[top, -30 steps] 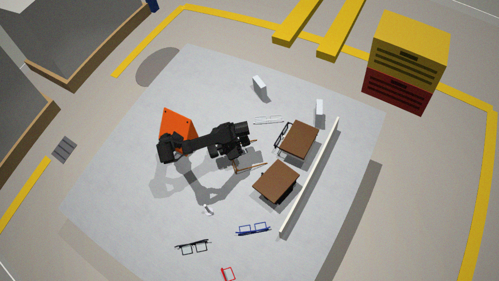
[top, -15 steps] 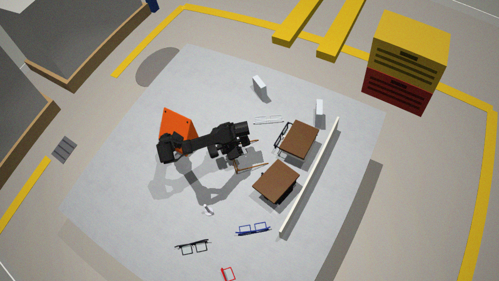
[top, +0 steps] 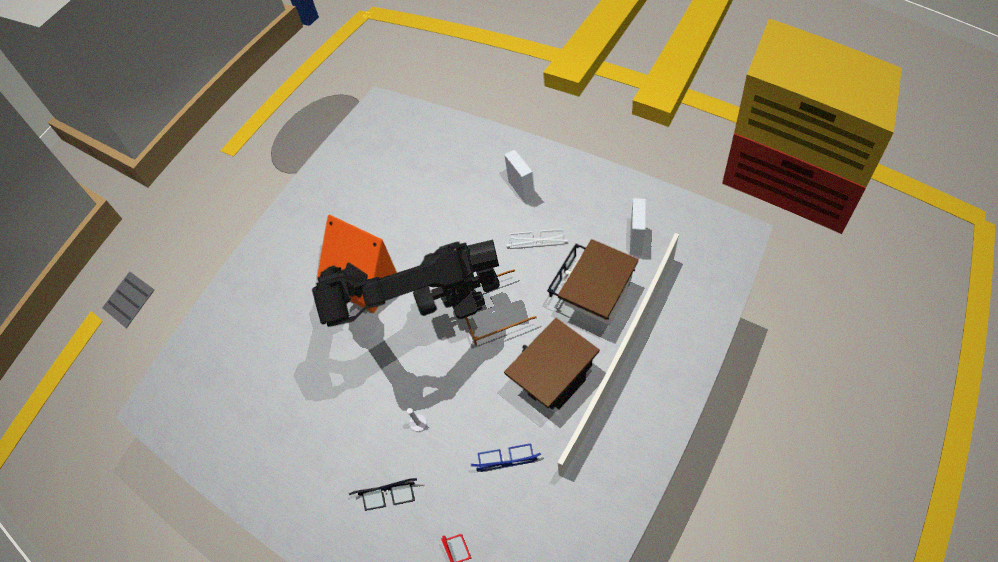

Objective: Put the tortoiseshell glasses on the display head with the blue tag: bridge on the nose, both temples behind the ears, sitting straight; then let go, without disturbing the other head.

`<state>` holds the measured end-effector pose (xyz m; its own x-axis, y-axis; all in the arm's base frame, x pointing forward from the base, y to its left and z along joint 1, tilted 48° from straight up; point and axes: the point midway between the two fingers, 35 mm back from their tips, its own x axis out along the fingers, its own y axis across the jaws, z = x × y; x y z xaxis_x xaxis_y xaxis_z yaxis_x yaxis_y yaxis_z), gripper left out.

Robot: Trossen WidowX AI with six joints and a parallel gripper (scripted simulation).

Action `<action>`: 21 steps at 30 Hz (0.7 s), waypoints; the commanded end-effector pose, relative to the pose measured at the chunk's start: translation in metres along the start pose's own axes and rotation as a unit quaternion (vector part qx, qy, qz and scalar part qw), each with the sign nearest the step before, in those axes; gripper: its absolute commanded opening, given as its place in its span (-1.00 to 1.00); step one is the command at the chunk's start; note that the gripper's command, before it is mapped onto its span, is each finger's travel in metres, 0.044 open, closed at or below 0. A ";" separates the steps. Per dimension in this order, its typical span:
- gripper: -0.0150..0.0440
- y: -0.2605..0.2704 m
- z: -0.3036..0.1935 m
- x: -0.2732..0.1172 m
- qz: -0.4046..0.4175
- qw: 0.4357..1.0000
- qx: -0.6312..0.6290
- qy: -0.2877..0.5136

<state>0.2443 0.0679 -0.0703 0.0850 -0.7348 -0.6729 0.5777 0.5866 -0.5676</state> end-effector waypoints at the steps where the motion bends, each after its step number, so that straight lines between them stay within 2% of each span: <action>1: -0.49 0.005 0.002 -0.021 0.007 1.000 0.004 0.001; 13: -0.49 0.006 -0.004 -0.092 0.004 1.000 0.001 0.000; 21: -0.49 0.007 -0.005 -0.089 0.003 1.000 0.013 -0.002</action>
<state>0.2355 0.1393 -0.0162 0.0921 -0.7329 -0.6741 0.5745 0.5921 -0.5652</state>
